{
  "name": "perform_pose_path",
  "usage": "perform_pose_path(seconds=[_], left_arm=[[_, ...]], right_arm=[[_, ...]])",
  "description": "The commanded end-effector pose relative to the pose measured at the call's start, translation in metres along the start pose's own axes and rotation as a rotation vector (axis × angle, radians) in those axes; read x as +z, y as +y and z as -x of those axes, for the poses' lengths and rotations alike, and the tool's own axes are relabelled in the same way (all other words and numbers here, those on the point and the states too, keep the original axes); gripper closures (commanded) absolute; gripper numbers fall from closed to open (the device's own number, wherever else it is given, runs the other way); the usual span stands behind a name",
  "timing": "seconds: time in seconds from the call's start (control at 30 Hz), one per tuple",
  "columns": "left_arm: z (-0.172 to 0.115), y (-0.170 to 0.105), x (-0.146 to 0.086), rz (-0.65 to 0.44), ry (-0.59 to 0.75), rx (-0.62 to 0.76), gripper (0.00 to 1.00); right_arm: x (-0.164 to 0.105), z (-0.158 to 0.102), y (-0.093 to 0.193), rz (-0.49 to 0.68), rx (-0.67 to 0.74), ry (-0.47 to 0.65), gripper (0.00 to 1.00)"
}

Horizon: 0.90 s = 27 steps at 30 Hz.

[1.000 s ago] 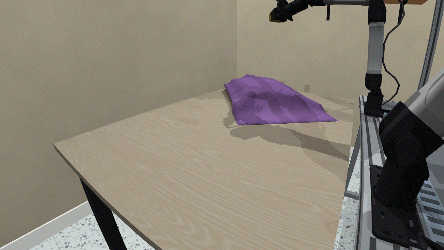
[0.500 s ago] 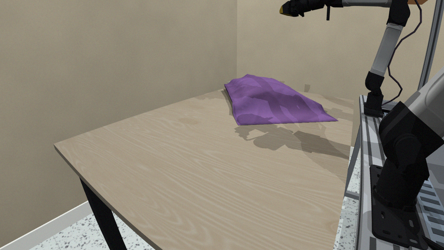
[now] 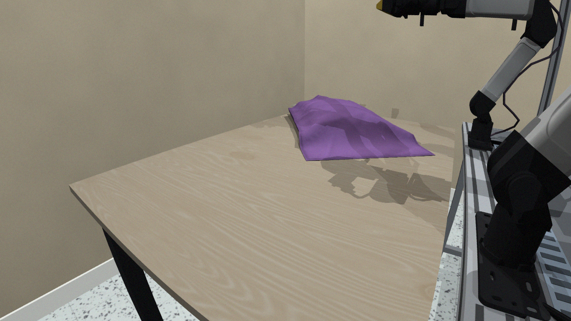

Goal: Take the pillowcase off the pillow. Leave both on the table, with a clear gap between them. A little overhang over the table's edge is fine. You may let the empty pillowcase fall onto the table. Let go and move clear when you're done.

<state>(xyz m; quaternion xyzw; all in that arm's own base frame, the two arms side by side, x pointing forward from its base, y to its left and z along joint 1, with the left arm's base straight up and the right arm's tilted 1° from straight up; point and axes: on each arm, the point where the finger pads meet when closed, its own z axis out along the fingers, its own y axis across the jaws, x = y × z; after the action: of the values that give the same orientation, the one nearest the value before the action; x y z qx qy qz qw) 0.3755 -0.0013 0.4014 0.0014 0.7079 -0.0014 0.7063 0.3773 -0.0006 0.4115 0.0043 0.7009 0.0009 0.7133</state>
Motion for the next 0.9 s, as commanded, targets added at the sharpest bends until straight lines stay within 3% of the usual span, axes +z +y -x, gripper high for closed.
perform_pose_path(seconds=[0.0,0.47,0.5,0.87], left_arm=[[0.016,0.002,-0.007,0.003,-0.033,0.004,0.0],[0.016,0.002,-0.007,0.003,-0.033,0.004,0.0],[0.016,0.002,-0.007,0.003,-0.033,0.004,0.4],[0.016,0.002,-0.007,0.003,-0.033,0.002,0.4]], right_arm=[[0.002,-0.006,0.004,0.024,-0.017,-0.007,0.97],[-0.005,-0.016,0.004,0.017,-0.017,0.036,0.97],[-0.004,-0.017,0.004,0.019,-0.017,0.039,0.97],[0.001,-0.023,0.005,0.025,-0.017,0.056,0.97]])
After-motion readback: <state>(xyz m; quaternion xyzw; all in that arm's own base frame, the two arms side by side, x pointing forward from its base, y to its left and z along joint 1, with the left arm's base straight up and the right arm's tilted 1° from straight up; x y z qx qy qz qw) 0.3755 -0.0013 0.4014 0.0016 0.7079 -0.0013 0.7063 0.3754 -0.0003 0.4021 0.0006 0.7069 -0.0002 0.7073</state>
